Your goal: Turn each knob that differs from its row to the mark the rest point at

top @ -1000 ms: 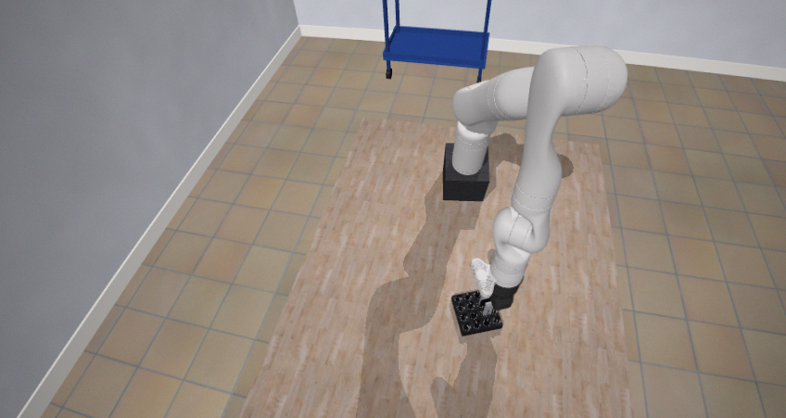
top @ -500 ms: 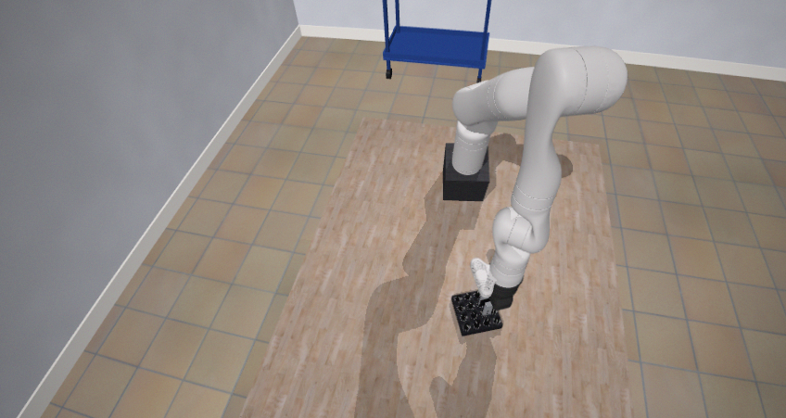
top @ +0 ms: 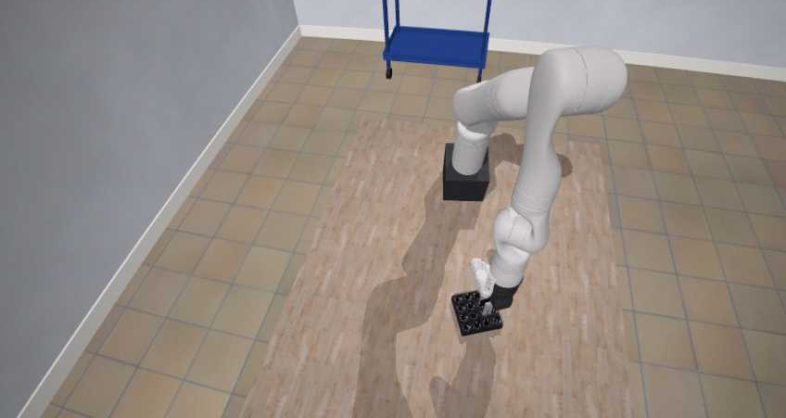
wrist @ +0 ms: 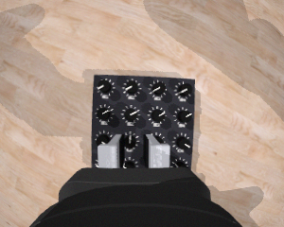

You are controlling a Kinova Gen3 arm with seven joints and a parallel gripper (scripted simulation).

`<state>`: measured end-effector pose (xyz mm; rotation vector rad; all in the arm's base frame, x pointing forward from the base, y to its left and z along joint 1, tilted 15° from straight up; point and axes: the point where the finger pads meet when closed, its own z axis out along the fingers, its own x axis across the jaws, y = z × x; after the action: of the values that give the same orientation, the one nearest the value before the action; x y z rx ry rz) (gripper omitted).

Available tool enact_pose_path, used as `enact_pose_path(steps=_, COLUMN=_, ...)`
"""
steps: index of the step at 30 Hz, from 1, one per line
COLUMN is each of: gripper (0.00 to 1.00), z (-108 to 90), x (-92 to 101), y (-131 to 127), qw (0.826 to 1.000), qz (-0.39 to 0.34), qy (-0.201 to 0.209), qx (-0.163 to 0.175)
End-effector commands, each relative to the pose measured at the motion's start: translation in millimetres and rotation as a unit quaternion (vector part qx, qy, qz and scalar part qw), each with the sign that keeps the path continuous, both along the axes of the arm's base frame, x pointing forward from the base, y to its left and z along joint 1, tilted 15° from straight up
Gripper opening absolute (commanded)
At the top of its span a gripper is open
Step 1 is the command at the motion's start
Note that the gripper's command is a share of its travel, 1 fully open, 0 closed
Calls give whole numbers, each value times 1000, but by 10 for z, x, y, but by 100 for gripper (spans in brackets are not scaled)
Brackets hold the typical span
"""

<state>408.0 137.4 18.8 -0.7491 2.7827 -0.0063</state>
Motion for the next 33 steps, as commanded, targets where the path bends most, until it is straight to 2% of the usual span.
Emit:
enact_pose_path(steps=1, gripper=46, z=1, x=34, y=17, qw=1000, qz=4, qy=-3, qx=0)
enact_pose_path(steps=33, gripper=46, z=12, x=75, y=21, qw=1000, qz=4, qy=-3, qx=0)
